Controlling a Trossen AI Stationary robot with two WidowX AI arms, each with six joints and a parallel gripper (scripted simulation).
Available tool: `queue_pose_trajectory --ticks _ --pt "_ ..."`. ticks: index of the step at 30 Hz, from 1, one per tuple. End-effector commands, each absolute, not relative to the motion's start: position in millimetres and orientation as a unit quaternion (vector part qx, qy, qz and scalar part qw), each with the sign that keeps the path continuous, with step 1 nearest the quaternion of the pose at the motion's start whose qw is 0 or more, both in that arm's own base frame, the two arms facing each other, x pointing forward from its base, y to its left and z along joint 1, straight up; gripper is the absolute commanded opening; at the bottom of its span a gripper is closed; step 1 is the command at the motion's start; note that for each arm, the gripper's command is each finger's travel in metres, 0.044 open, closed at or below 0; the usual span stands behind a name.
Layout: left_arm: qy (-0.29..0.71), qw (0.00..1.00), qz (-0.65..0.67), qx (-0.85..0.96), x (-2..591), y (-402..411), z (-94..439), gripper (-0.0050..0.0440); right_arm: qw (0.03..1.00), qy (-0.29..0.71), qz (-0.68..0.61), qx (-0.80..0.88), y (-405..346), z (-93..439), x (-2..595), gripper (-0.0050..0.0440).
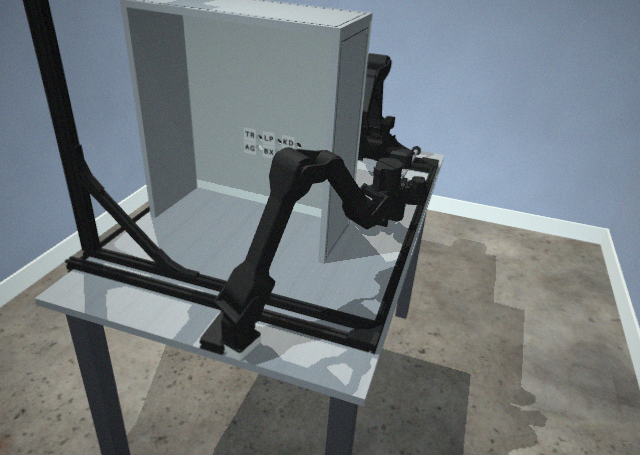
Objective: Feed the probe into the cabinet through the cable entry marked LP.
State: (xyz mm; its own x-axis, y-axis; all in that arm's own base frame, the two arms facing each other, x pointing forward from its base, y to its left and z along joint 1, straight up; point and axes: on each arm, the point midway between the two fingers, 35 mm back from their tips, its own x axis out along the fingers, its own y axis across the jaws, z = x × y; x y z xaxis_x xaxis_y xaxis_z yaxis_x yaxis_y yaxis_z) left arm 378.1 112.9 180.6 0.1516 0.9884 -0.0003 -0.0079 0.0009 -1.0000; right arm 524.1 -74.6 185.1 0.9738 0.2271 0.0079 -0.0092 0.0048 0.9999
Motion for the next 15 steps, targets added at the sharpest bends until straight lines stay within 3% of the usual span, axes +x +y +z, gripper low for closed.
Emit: queue_pose_trajectory --ticks 1,15 --pt "-0.461 0.536 0.461 -0.536 377.3 112.9 180.9 0.0000 0.703 0.080 0.080 0.703 -73.5 180.1 531.4 0.0440" --pt "-0.461 0.536 0.461 -0.536 377.3 112.9 180.9 0.0000 0.702 0.081 0.081 0.702 -69.7 179.9 547.1 0.0440"
